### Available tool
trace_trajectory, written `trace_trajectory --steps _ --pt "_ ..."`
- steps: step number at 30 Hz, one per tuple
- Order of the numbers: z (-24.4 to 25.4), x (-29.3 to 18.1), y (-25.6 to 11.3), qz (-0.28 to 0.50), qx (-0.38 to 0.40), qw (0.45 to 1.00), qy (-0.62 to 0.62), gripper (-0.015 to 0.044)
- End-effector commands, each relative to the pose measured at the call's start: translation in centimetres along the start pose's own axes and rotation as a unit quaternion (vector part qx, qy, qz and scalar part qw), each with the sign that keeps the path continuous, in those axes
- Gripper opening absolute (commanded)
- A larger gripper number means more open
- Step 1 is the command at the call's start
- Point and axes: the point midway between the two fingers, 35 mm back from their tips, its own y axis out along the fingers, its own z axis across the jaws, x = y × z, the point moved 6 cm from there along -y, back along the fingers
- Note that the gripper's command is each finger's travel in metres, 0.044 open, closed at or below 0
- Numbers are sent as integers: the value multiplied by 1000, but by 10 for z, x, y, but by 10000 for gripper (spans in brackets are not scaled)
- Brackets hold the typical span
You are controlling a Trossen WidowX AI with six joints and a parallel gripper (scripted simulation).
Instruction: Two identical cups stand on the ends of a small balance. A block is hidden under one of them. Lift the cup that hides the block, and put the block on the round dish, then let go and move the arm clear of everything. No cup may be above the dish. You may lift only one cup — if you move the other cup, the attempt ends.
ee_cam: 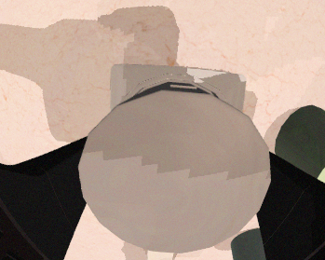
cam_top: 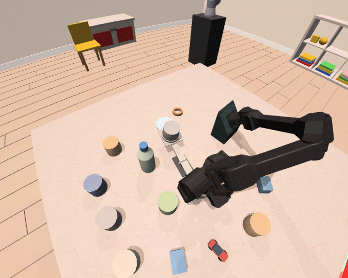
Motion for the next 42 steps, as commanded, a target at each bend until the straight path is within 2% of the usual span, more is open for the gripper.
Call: trace_trajectory --steps 1,7,18,19,42 --pt "1 -1 2 -3 2 1000 4 341" --pt "1 -1 2 -3 2 1000 4 301" --pt "-1 -1 -7 -1 1 1000 4 12" --pt "-1 -1 -8 -1 1 1000 5 0" --pt "-6 -2 -37 2 0 1000 5 0"
